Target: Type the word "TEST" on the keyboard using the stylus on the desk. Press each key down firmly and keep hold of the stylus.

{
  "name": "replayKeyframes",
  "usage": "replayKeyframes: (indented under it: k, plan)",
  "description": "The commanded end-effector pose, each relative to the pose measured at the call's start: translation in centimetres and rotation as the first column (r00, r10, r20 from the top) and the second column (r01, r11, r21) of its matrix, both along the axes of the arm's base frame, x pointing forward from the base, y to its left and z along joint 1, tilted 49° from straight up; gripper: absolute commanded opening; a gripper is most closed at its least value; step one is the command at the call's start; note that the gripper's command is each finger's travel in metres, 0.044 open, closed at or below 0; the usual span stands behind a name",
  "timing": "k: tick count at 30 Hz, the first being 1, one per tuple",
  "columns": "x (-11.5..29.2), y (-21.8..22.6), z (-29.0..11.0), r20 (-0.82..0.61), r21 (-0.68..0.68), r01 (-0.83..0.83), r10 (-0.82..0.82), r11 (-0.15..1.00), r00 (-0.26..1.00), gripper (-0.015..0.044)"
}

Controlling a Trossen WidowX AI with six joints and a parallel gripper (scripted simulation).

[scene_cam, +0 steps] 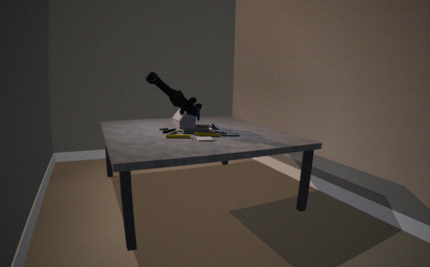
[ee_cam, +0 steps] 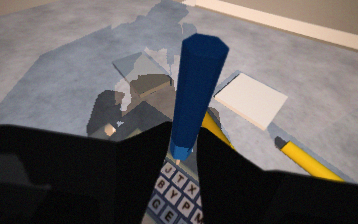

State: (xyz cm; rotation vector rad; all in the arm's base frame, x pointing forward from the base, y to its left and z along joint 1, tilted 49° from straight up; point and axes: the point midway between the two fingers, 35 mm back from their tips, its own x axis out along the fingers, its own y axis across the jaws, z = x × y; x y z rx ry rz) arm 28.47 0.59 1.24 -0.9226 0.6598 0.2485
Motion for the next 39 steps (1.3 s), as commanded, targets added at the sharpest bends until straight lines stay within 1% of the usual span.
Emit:
replayKeyframes:
  k: [1,19,34,37,39]
  plan:
    - [-0.2,0.0,0.4,0.026,-0.024,-0.027,0.028,0.999,0.999,0.0]
    - [-0.1,-2.7,-1.9,0.025,-0.026,-0.027,0.028,0.999,0.999,0.0]
    - [-0.1,-2.7,-1.9,0.025,-0.026,-0.027,0.028,0.999,0.999,0.0]
    - [-0.1,-2.6,-2.0,0.025,-0.026,-0.028,0.028,0.999,0.999,0.0079]
    - [-0.1,-2.6,-2.0,0.025,-0.026,-0.028,0.028,0.999,0.999,0.0081]
